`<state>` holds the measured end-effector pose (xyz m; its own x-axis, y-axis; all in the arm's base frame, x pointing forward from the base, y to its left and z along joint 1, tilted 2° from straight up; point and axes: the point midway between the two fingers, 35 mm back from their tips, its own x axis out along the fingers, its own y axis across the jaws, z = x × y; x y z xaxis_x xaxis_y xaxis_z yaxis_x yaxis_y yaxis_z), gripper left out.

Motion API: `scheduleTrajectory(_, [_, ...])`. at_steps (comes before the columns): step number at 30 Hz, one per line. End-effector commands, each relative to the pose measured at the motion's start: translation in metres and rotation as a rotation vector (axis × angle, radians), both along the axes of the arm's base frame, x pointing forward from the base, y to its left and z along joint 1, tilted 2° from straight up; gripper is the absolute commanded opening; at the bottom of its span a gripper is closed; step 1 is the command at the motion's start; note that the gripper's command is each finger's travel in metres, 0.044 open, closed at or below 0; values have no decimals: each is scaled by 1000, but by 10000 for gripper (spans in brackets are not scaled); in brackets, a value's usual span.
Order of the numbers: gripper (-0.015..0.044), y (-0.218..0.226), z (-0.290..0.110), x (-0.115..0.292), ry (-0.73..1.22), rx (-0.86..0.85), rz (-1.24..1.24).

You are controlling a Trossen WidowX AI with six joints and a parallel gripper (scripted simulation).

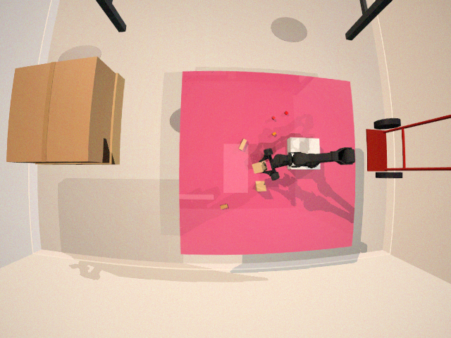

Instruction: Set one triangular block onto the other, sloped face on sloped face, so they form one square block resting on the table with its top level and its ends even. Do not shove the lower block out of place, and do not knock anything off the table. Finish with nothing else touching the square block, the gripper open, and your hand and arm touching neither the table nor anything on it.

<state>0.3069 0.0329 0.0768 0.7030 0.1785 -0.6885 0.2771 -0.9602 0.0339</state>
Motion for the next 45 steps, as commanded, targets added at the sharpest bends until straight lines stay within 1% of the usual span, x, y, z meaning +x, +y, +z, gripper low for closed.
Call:
scheduleTrajectory(1, [0,0,0,0,1,-16,15])
scheduleTrajectory(24, [0,1,-1,9,-5,-544,576])
scheduleTrajectory(45, [0,3,-1,15,-29,-961,1154])
